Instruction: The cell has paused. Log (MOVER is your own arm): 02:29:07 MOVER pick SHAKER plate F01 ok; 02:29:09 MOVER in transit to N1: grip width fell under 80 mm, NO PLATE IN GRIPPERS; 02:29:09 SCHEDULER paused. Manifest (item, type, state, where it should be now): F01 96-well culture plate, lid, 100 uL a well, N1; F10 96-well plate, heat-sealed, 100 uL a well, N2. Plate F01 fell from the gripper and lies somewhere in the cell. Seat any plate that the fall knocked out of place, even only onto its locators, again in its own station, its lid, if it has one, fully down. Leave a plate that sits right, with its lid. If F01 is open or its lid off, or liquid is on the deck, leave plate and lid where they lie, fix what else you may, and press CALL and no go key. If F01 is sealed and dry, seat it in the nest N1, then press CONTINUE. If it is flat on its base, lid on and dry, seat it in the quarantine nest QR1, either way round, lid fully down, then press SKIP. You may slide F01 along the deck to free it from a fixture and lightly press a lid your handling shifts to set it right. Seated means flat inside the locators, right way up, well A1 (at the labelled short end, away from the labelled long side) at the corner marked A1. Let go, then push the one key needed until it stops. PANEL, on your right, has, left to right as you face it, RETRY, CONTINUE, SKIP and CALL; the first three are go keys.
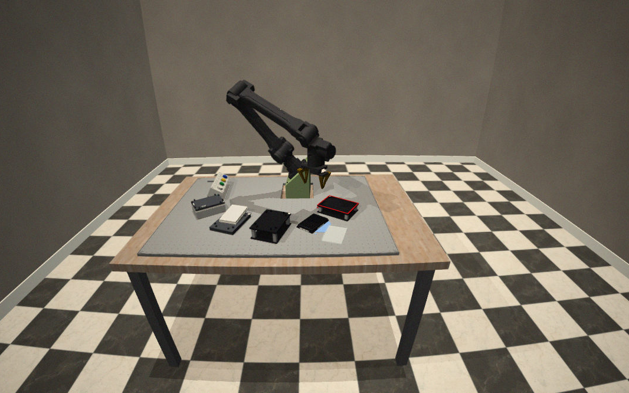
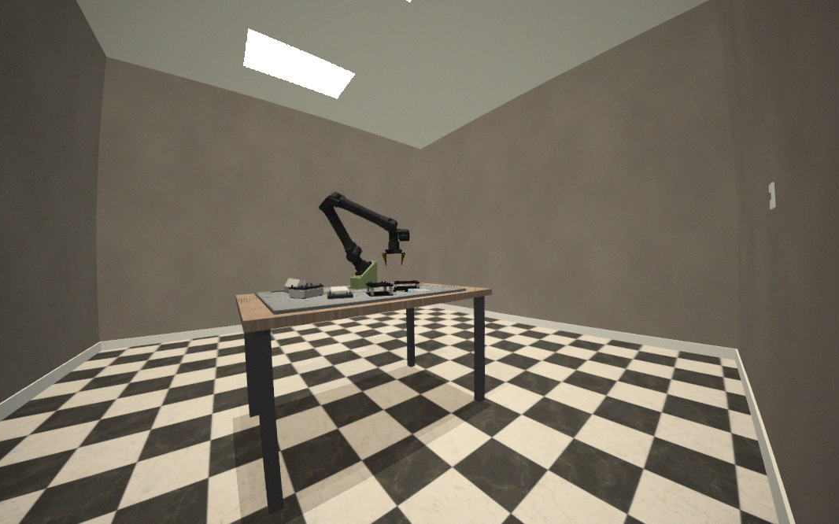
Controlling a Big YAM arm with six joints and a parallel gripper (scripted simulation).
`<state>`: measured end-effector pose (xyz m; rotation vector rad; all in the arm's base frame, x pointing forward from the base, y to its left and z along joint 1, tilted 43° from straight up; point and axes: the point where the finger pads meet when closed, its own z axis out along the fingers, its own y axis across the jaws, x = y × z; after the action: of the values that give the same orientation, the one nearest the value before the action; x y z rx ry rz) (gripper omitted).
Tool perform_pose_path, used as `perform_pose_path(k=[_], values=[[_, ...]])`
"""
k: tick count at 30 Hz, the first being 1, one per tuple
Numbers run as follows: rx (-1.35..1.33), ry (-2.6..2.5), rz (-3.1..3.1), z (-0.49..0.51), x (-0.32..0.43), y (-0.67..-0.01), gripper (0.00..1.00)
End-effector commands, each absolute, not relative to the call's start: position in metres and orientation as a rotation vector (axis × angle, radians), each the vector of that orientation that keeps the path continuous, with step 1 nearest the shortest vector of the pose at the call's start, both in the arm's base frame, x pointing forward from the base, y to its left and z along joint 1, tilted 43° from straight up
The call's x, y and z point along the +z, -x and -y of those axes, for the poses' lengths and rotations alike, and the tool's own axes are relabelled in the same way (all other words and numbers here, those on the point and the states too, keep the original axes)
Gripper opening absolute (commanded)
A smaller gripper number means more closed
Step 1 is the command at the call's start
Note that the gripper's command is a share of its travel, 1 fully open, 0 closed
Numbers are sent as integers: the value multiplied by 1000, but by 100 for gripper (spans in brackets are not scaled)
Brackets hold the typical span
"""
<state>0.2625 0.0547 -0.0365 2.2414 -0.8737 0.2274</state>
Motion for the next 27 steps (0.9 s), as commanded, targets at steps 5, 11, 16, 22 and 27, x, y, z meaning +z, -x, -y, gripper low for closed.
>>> perform_pose_path(k=[5, 11, 16, 22, 27], values=[[254, -2281, 878, -56, -65, -301, 100], [253, -2278, 877, -50, -82, -309, 100], [246, -2274, 861, -45, -94, -306, 100], [246, -2274, 861, -45, -94, -306, 100], [246, -2274, 861, -45, -94, -306, 100]])
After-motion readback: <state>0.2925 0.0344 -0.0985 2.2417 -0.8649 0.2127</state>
